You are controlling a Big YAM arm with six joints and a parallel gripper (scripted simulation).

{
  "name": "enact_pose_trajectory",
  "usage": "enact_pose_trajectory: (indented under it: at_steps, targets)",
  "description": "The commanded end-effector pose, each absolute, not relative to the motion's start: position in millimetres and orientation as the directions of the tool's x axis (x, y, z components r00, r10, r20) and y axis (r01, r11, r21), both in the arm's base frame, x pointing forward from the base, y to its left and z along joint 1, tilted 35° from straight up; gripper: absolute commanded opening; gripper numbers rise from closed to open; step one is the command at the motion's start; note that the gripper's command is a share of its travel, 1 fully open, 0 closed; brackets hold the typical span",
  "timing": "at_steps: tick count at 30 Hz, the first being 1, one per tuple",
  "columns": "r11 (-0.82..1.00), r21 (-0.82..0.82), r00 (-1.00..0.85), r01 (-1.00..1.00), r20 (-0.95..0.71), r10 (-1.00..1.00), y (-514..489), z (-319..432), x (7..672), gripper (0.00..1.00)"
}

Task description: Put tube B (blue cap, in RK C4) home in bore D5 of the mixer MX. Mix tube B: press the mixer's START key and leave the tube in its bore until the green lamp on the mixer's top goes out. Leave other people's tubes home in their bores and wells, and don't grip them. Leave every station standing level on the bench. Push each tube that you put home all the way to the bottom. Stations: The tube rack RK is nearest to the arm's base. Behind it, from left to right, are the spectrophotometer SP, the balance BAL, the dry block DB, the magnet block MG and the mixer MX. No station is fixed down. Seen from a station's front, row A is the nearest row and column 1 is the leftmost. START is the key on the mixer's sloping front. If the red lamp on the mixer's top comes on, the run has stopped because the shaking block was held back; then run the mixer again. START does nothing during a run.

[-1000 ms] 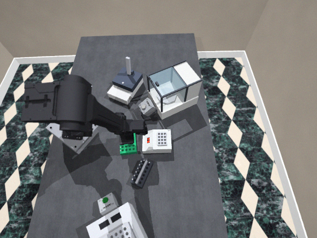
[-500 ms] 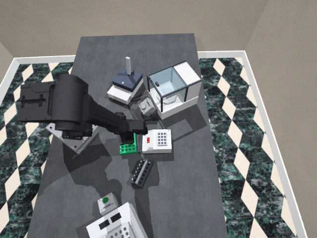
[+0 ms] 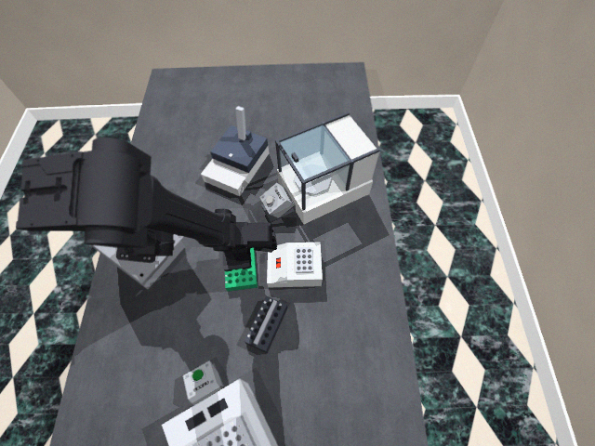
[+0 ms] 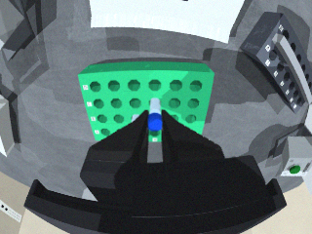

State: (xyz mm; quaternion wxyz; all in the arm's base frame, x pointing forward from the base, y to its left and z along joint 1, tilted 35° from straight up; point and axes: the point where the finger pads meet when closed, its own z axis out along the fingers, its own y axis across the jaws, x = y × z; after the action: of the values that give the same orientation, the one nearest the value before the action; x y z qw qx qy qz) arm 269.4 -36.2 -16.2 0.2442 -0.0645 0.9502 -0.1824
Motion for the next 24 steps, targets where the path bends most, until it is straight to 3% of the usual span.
enact_pose_trajectory:
  at_steps: [1, 24]
  targets:
    - [0.927, -0.373, -0.870, -0.028, -0.447, -0.206, -33.0, -13.4, 267.3, 0.09]
    - [0.928, -0.373, -0.868, -0.025, -0.452, -0.205, -29.9, -3.6, 265.8, 0.09]
